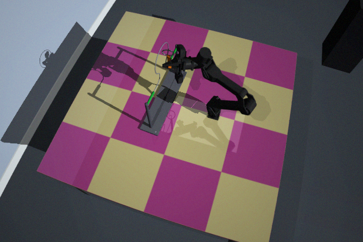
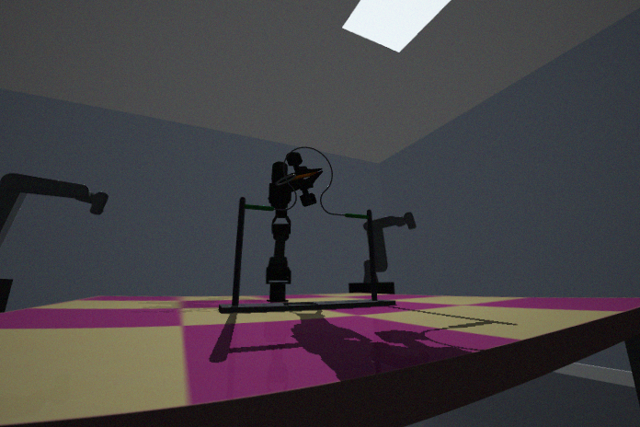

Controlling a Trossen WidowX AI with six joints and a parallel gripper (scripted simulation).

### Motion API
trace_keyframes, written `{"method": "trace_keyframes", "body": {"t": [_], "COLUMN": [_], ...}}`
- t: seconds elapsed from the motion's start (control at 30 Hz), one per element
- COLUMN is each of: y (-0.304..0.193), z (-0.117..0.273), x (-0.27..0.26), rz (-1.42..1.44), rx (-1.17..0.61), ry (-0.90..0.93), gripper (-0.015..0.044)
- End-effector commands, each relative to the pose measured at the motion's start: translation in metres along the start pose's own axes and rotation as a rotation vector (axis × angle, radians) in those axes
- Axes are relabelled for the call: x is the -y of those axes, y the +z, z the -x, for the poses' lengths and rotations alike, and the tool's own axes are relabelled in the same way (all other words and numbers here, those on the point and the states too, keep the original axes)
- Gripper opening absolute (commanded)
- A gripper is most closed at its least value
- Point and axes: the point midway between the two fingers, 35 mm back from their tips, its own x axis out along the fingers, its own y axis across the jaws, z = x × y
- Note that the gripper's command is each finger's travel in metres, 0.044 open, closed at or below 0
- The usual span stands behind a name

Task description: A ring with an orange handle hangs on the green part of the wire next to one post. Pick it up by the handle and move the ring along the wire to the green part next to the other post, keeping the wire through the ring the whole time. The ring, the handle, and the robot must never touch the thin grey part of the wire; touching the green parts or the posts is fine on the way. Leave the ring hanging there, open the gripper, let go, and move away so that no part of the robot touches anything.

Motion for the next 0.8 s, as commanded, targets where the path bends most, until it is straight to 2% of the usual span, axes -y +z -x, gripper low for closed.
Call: {"method": "trace_keyframes", "body": {"t": [0.0, 0.77], "y": [-0.002, 0.000], "z": [0.000, 0.000], "x": [0.000, 0.011], "rz": [0.044, 0.263], "rx": [-0.002, 0.021], "ry": [-0.029, -0.207], "gripper": [-0.0150, -0.0150]}}
